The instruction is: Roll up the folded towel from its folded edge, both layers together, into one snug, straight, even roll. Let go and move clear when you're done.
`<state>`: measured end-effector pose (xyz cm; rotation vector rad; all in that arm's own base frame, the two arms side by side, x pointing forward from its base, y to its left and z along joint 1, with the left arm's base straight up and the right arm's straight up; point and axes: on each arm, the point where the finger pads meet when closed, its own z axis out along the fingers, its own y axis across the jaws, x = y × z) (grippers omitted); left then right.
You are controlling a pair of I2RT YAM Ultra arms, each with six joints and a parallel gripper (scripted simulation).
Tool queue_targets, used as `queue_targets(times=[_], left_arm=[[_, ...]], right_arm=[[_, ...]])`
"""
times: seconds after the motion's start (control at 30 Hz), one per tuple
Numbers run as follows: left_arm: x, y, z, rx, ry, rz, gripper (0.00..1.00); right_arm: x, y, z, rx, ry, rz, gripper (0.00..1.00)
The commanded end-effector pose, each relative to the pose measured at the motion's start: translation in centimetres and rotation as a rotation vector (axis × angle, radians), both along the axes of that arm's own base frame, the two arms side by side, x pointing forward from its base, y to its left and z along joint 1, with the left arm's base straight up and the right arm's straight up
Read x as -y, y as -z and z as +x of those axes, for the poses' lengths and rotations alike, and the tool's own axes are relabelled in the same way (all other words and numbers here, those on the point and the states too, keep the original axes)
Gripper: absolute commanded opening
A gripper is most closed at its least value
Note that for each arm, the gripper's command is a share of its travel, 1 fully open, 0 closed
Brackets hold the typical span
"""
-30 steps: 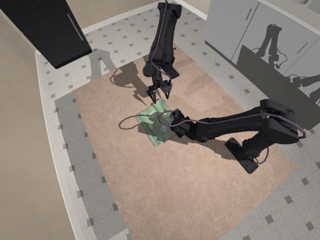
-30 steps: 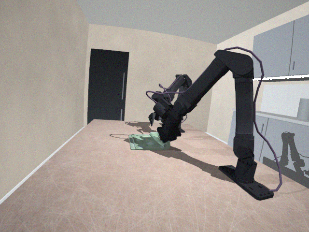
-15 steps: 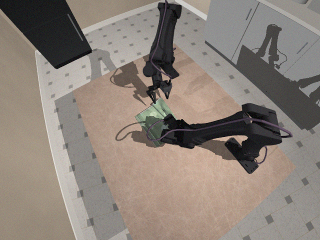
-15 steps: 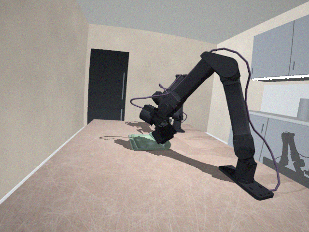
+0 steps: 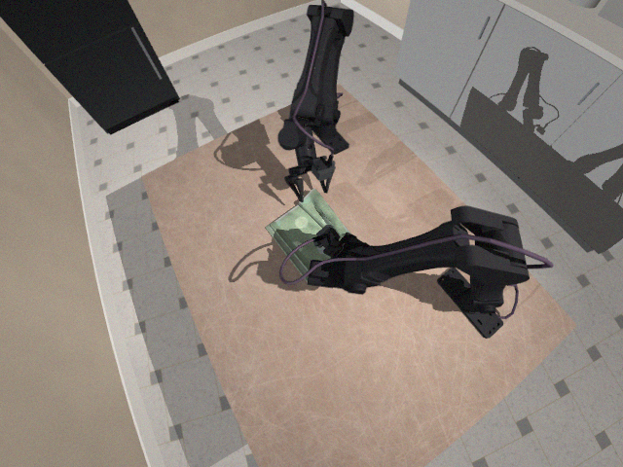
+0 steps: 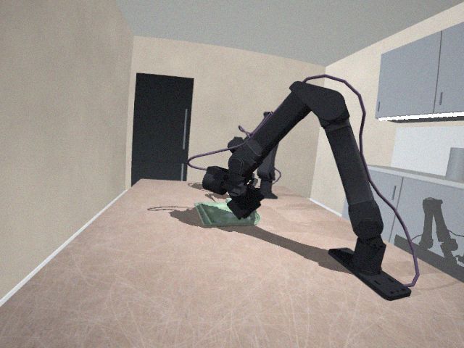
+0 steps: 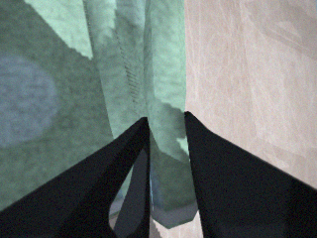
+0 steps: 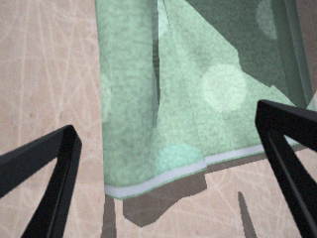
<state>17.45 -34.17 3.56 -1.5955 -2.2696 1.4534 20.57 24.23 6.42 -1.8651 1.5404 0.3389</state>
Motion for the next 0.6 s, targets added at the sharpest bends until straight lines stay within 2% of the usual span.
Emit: queue_targets(times=[0.0,0.23,0.57], left_arm=[[-0.3,0.9,-0.6,-0.042,0.019,0.024,0.22],[-0.3,1.6,-0.6,-0.042,0.019,0.024,0.22],[-0.3,1.6,-0.6,-0.042,0.019,0.024,0.22]], right_arm=[[-0.3,-0.5,0.2,0.004,-0.017,0.016,0.98],[-0.4,-0.8,0.8,0.004,-0.035,0.016,0.98],[-0.4,1.8,0.4,0.004,-0.037,0.016,0.98]])
